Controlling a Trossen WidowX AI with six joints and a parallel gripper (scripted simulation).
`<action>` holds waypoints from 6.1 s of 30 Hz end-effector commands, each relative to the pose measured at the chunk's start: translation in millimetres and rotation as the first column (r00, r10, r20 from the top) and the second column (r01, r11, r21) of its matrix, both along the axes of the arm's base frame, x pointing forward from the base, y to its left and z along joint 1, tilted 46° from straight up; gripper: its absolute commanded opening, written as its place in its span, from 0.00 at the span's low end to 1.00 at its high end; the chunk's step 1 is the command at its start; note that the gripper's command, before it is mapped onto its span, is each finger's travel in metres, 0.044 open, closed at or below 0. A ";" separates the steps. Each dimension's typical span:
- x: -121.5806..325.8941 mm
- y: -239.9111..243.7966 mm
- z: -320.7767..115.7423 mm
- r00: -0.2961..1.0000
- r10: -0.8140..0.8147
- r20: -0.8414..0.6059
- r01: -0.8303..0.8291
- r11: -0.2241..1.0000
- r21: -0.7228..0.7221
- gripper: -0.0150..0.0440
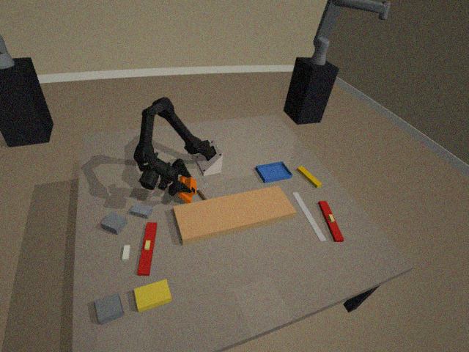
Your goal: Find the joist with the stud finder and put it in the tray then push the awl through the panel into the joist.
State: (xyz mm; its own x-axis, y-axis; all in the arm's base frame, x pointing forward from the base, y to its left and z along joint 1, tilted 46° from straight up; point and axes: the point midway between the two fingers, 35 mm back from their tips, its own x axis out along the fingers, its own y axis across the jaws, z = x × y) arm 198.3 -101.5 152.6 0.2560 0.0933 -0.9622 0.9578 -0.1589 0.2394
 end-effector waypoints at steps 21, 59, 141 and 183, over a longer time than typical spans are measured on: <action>0.6 -2.1 0.6 0.998 0.047 0.033 -0.052 0.987 0.150 0.25; -1.7 -23.4 6.2 0.997 0.046 0.059 -0.058 0.976 0.209 0.25; -1.5 -37.0 2.1 0.998 0.038 0.056 -0.049 0.977 0.206 0.90; -2.4 -39.5 3.4 0.998 0.038 0.056 -0.049 0.977 0.205 0.90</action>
State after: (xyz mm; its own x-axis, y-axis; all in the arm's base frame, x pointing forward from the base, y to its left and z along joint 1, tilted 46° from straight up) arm 196.2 -137.3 156.4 0.2940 0.3142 -0.9027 0.9533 -0.1646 0.2532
